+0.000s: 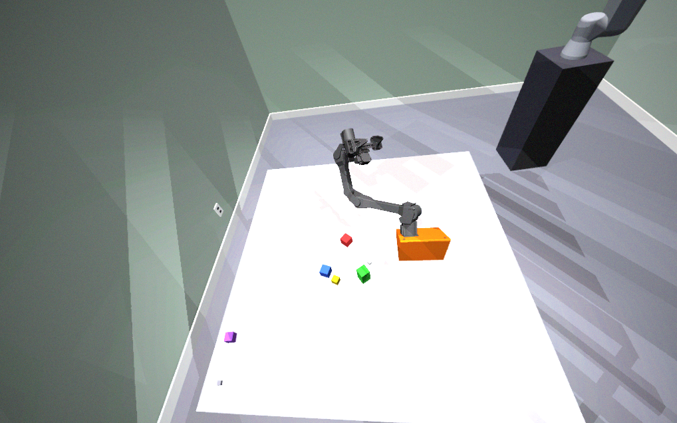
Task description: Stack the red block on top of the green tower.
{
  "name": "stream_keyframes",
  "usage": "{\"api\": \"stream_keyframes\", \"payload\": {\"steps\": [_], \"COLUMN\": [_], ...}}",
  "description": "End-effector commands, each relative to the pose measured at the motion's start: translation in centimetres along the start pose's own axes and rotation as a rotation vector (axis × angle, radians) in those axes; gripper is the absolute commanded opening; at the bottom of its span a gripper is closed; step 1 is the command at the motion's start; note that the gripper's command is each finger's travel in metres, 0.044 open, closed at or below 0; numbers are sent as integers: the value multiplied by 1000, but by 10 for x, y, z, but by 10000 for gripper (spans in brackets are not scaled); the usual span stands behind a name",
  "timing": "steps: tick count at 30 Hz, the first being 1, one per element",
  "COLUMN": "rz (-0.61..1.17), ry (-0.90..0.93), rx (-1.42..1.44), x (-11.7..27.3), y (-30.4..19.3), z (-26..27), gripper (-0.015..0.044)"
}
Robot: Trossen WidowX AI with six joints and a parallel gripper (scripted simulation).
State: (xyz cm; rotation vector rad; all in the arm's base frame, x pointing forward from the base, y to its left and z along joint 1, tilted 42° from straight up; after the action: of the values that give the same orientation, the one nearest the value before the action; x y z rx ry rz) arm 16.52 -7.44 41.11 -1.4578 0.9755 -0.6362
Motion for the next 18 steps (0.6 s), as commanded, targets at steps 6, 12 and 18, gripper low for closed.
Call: {"api": "stream_keyframes", "payload": {"steps": [6, 12, 18], "rz": [-51, -102, -127], "ry": [109, 294, 449], "rx": [-167, -380, -598], "x": [-21, -60, -101], "y": [-4, -9, -4], "z": [-25, -51, -65], "gripper": [440, 440, 440]}}
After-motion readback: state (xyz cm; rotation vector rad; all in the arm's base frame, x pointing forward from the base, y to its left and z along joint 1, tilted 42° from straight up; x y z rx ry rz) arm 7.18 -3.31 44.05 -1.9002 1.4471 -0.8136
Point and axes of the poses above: the point midway between the two fingers, 35 mm back from their tips, its own x axis back along the fingers, its own z axis across the jaws, y = z × x, the point moved 5 cm from there along x, back along the fingers, and after that the axes turned 3 degrees about -x, right-handed, at the moved point
